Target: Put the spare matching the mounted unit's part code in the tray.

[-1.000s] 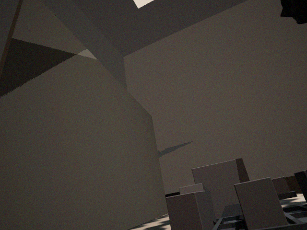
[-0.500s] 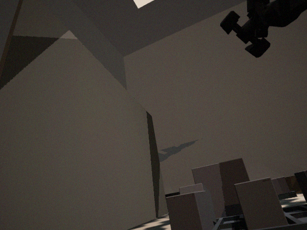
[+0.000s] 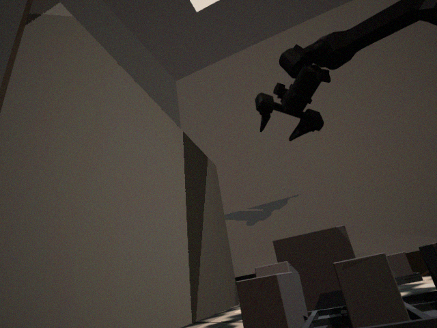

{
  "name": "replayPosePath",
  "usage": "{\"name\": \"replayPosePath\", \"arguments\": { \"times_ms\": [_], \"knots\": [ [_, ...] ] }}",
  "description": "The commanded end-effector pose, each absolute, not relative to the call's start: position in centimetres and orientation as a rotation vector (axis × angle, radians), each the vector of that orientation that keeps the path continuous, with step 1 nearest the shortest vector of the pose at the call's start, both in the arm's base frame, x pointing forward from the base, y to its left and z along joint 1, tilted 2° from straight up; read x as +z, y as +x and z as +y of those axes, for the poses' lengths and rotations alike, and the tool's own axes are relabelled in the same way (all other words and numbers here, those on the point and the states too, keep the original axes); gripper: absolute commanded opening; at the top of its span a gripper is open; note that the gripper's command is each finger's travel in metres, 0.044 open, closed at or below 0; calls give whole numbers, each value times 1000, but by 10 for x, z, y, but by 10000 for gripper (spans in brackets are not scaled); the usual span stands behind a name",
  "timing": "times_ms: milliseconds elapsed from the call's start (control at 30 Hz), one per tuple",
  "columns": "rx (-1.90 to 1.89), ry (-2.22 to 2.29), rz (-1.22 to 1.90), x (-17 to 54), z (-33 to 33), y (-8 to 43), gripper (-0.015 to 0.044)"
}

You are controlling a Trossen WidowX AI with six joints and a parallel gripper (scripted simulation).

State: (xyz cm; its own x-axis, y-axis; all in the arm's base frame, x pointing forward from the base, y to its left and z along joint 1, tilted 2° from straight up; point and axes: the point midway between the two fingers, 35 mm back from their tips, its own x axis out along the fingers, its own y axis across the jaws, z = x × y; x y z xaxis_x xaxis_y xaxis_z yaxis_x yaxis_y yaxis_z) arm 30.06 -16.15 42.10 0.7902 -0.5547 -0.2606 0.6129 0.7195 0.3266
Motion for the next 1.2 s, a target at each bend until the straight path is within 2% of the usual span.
{"name": "replayPosePath", "arguments": {
  "times_ms": [0, 233, 500, 1167],
  "knots": [
    [-525, 328, 405, 384, -132, 335, 440],
    [-236, 127, 896, 308, -57, 371, 440],
    [154, -131, 1387, 238, 33, 361, 440],
    [185, -151, 1423, 234, 40, 359, 440]
  ]
}}
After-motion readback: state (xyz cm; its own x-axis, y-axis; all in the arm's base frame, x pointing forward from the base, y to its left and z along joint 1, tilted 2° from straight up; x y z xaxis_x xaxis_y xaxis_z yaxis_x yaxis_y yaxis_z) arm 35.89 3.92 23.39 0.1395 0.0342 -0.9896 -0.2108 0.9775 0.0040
